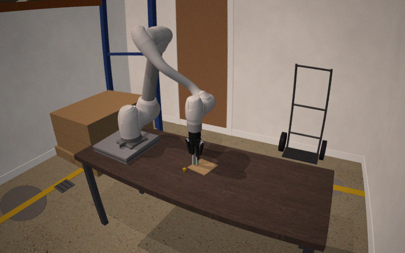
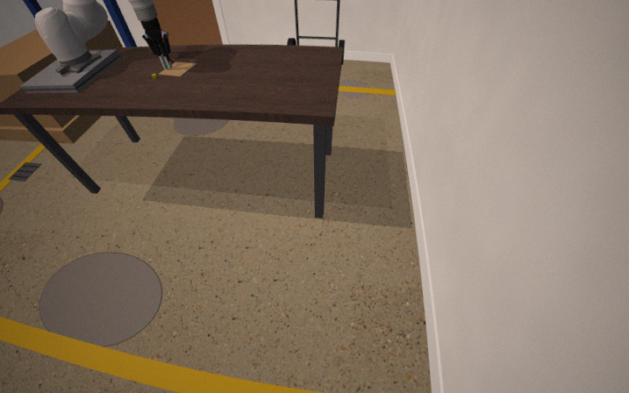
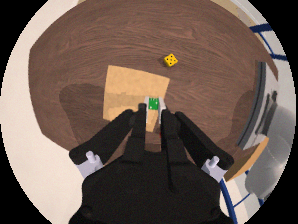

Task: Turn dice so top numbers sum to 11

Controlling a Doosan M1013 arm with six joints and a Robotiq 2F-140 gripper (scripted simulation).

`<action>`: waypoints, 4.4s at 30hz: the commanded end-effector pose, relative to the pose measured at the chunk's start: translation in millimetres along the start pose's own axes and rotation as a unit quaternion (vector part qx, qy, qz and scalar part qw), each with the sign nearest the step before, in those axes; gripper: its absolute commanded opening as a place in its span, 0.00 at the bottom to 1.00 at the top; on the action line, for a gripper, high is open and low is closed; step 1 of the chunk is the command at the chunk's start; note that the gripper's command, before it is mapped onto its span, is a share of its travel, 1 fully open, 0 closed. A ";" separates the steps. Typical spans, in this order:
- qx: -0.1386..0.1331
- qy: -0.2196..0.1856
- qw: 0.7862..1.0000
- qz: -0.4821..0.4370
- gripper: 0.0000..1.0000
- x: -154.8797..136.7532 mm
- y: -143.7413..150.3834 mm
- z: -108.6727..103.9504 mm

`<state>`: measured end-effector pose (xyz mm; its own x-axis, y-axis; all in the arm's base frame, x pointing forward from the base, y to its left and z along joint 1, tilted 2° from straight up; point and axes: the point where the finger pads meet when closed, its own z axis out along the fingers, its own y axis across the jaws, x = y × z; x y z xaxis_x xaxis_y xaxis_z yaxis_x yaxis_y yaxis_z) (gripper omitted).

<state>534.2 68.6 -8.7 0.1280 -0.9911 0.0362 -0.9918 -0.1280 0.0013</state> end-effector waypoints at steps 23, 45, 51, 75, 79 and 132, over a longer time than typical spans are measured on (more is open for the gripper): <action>0.000 0.000 1.000 0.000 0.09 0.0 0.0 -0.1; 0.000 0.000 1.000 0.000 0.09 0.0 0.0 3.2; 0.000 0.000 1.000 0.000 0.09 0.0 0.0 3.8; 0.000 0.000 1.000 0.000 0.09 0.0 0.0 3.8; 0.000 0.000 1.000 0.000 0.09 0.0 0.0 3.8; 0.000 0.000 1.000 0.000 0.21 0.0 0.0 -60.6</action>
<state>534.0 70.4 39.2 0.1280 -0.9911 0.0362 -0.9918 -0.1281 0.0008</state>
